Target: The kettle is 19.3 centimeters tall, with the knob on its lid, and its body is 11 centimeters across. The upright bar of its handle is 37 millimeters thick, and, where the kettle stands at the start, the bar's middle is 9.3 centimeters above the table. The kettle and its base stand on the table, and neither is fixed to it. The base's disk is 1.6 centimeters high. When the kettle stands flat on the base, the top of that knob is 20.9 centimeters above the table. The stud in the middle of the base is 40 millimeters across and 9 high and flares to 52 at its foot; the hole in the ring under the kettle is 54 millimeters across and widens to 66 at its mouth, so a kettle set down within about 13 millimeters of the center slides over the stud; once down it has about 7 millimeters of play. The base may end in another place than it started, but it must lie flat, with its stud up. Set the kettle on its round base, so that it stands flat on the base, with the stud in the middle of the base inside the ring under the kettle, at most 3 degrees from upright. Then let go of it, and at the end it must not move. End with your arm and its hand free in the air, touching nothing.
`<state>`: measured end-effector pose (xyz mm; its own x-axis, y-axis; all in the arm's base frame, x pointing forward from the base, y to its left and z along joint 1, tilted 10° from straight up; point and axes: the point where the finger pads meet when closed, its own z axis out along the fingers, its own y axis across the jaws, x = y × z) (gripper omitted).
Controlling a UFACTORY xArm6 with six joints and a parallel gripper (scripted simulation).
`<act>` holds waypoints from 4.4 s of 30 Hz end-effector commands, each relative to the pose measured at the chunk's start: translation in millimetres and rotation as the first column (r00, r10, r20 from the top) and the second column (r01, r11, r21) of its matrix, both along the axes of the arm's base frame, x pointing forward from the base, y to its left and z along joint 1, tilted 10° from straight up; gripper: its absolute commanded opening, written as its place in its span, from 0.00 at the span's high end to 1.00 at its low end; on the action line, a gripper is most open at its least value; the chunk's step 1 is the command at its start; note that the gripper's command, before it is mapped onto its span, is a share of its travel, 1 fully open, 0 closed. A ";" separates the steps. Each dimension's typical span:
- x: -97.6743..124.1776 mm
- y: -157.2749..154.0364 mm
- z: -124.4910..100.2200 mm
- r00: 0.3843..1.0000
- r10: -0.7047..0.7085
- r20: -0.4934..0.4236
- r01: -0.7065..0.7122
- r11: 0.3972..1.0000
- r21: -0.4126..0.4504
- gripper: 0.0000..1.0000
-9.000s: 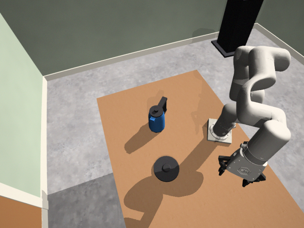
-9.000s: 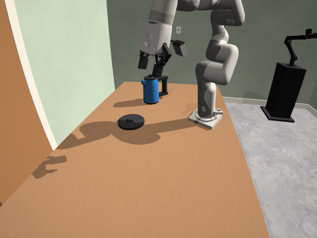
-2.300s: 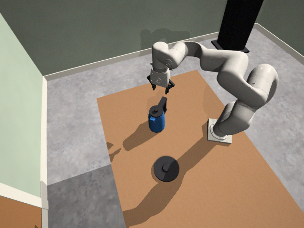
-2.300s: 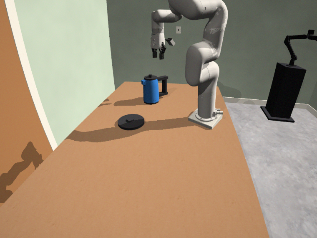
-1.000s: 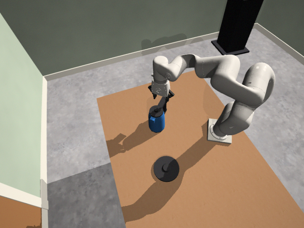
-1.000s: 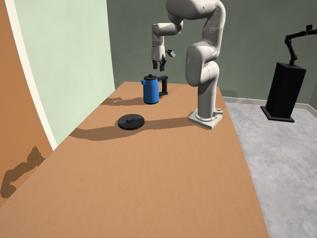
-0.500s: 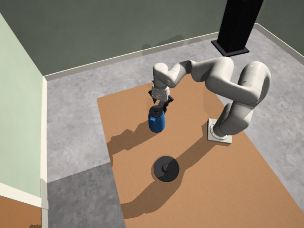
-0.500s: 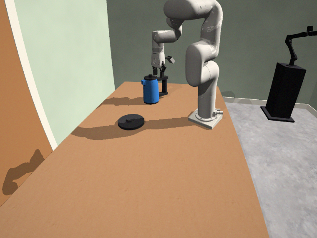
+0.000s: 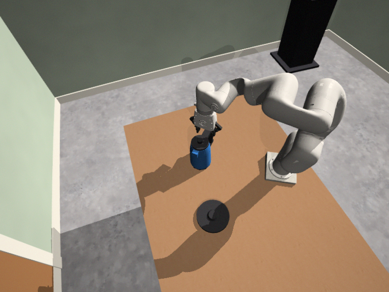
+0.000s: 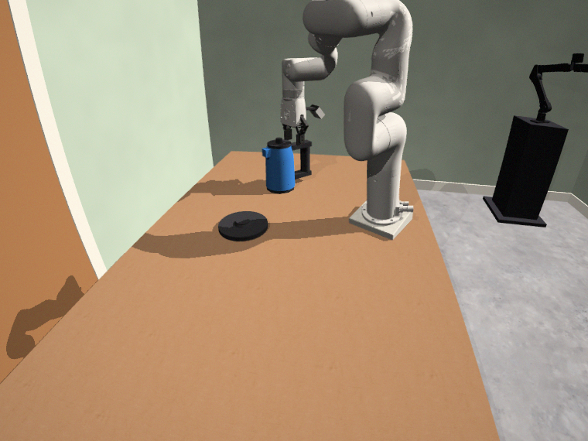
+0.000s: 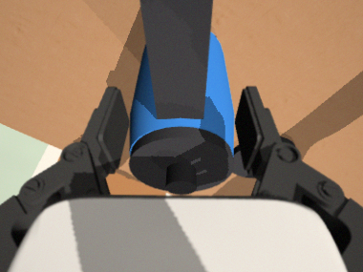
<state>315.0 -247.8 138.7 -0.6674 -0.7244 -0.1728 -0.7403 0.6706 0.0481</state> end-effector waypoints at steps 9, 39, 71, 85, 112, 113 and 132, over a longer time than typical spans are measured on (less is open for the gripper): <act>0.8 -0.9 1.3 1.000 0.000 0.003 0.000 1.000 -0.003 0.19; 1.9 -1.7 1.3 1.000 0.000 0.003 0.000 1.000 -0.003 0.19; 1.9 -1.7 1.3 1.000 0.000 0.003 0.000 1.000 -0.003 0.19; 3.4 1.0 -16.0 1.000 0.000 0.003 0.000 1.000 -0.003 0.19; 4.6 3.4 -30.8 1.000 0.000 0.003 0.000 1.000 -0.003 0.19; 4.6 3.4 -30.8 1.000 0.000 0.003 0.000 1.000 -0.003 0.19; 4.6 3.4 -30.8 1.000 0.000 0.003 0.000 1.000 -0.003 0.19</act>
